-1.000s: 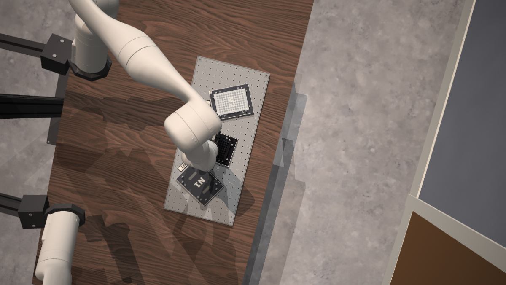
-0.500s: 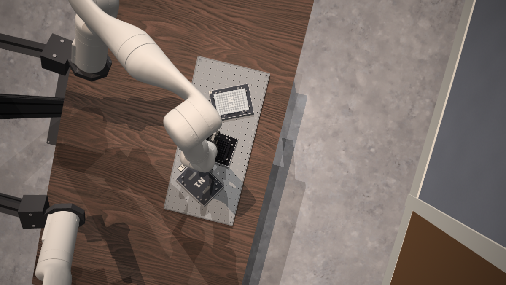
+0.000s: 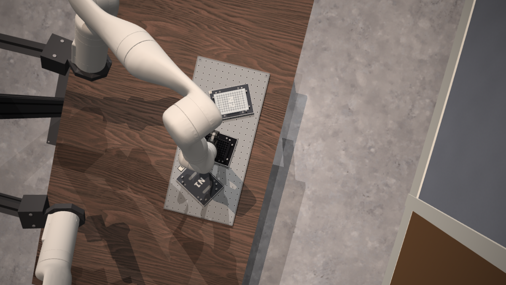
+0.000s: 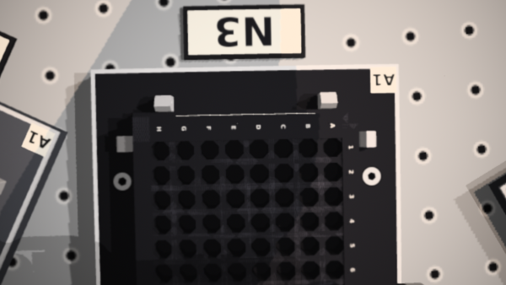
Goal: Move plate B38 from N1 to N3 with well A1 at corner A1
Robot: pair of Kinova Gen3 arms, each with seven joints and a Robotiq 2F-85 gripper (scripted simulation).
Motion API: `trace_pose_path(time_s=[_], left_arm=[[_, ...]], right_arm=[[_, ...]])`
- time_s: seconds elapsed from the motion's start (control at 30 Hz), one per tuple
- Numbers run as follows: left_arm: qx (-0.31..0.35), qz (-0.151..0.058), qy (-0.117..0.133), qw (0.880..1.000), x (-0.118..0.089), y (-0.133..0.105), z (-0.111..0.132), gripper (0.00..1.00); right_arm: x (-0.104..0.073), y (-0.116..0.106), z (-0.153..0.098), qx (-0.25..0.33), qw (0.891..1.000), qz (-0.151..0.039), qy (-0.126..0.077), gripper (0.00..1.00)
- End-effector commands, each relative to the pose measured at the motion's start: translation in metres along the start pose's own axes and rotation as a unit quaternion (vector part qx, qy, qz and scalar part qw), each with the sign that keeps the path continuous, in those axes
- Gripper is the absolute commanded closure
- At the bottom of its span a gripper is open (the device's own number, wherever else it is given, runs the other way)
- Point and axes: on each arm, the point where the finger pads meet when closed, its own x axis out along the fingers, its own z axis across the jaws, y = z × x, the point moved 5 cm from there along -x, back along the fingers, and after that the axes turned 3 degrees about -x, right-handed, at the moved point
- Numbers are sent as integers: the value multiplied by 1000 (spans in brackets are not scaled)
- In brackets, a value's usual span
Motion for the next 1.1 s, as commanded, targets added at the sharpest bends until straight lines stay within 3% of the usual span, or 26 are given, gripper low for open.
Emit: trace_pose_path(time_s=[0.0,1.07], left_arm=[[-2,-1,0,1000,-7,0,-2,2],[-1,-2,1,1000,-4,0,-1,2]], right_arm=[[-2,1,-2,0,1000,-1,1,2],[-2,1,-2,0,1000,-1,1,2]])
